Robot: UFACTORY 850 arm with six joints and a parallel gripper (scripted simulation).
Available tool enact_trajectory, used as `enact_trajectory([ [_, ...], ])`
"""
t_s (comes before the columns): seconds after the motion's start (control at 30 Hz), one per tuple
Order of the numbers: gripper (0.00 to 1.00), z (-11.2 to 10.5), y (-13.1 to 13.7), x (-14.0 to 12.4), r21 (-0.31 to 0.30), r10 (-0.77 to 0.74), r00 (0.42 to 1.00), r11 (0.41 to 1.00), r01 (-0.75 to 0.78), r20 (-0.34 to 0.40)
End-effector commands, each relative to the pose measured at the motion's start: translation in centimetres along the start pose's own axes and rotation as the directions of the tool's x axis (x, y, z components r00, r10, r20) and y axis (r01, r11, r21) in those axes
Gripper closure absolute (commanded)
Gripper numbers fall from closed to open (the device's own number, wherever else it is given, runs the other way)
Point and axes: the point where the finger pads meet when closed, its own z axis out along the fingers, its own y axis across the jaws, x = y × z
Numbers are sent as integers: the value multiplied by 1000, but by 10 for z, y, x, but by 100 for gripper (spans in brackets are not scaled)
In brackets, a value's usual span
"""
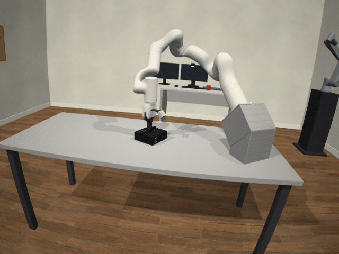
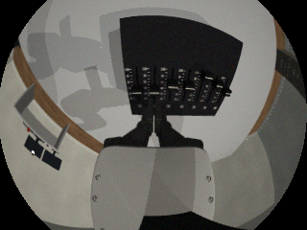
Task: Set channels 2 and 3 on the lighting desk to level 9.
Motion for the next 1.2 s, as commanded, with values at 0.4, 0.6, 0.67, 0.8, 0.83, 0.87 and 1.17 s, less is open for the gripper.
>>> enact_trajectory([
  [0.4, 100, 0, 0, -1, -1, 0, 1000, 1000, 0, 1],
  [0.6, 100, 0, 0, 0, -1, 0, 1000, 1000, 0, 1],
  [0.67, 100, 0, 0, 0, -1, 0, 1000, 1000, 0, 1],
  [0.8, 100, 0, 0, 0, -1, 0, 1000, 1000, 0, 1],
  [0.83, 100, 0, 0, 1, -1, 0, 1000, 1000, 0, 1],
  [0.87, 100, 0, 0, 1, -1, 0, 1000, 1000, 0, 1],
  [1.17, 100, 0, 0, 4, -1, 0, 1000, 1000, 0, 1],
])
